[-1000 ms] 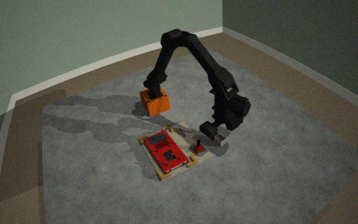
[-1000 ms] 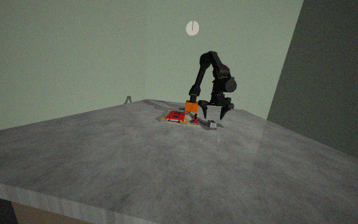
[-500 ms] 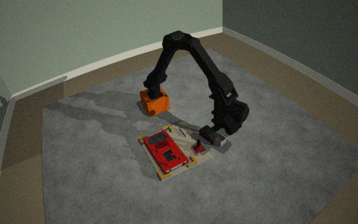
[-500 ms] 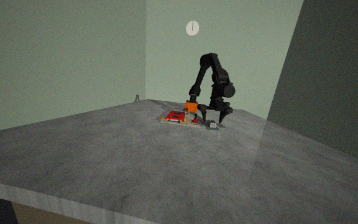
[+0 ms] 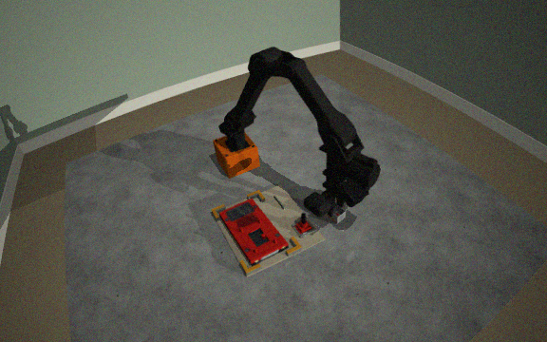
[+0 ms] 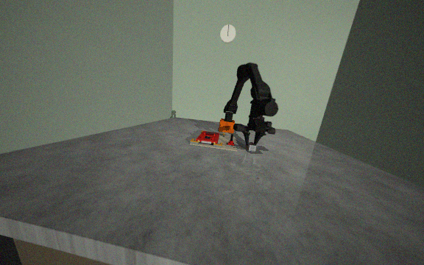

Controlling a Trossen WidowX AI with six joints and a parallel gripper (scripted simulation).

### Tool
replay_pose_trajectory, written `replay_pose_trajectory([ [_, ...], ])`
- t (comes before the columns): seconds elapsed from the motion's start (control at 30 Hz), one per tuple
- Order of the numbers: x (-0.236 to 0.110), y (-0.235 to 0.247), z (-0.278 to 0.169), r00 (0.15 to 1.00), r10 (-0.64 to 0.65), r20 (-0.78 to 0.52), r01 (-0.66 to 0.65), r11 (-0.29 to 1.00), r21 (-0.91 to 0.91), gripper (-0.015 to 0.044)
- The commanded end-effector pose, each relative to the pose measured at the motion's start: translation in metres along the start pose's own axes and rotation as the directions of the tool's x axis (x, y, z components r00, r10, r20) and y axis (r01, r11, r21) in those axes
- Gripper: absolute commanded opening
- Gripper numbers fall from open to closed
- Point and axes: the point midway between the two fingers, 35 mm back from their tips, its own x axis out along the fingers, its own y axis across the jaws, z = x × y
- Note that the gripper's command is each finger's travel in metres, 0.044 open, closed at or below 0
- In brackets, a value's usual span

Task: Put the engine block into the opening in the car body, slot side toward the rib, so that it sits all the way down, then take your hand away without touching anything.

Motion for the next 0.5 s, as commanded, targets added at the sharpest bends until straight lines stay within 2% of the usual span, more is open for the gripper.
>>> replay_pose_trajectory([
  [0.0, 0.001, 0.0, 0.0, 1.0, -0.001, 0.0, 0.001, 1.0, 0.005, 0.0111],
  [0.07, 0.001, 0.0, 0.0, 1.0, -0.001, 0.0, 0.001, 1.0, 0.005, 0.0098],
  [0.2, -0.004, 0.0, 0.001, 1.0, -0.001, 0.0, 0.001, 1.0, 0.005, 0.0],
  [0.47, -0.028, 0.001, 0.007, 1.0, -0.001, 0.0, 0.001, 1.0, 0.005, 0.0],
])
